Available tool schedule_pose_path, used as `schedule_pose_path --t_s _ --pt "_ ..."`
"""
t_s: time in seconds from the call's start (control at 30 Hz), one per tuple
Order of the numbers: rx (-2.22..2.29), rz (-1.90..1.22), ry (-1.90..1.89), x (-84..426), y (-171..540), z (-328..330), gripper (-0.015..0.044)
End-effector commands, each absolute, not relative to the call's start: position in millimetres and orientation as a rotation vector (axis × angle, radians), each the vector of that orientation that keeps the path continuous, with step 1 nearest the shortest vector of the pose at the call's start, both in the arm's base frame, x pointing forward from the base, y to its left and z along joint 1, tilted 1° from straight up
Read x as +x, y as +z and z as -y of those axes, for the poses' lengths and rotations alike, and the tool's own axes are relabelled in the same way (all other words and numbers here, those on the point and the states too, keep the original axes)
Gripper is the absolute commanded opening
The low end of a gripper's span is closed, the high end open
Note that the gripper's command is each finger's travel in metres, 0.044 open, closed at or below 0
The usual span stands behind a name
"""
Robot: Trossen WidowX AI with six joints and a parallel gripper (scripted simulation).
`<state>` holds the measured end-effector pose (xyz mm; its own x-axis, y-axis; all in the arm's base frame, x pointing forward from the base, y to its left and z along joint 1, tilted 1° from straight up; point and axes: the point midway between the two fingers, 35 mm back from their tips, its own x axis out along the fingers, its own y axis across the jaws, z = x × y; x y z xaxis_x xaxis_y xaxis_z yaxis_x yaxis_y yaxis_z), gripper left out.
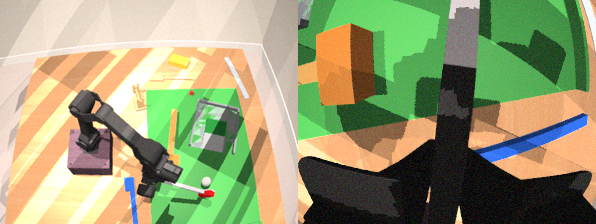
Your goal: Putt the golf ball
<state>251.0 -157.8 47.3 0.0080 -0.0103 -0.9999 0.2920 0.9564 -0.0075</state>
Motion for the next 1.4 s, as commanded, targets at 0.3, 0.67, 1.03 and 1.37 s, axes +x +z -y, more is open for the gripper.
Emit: schedule_pose_path --t_s 0.3,0.67,1.03,1.37 --pt "0.228 -1.551 -0.242 250.8 26.9 158.1 0.0000" --pt "0.227 -1.555 -0.238 249.8 24.5 157.2 0.0000" --pt "0.226 -1.552 -0.244 242.5 22.0 184.0 0.0000" --pt "0.234 -1.555 -0.245 250.1 21.2 166.4 0.0000"
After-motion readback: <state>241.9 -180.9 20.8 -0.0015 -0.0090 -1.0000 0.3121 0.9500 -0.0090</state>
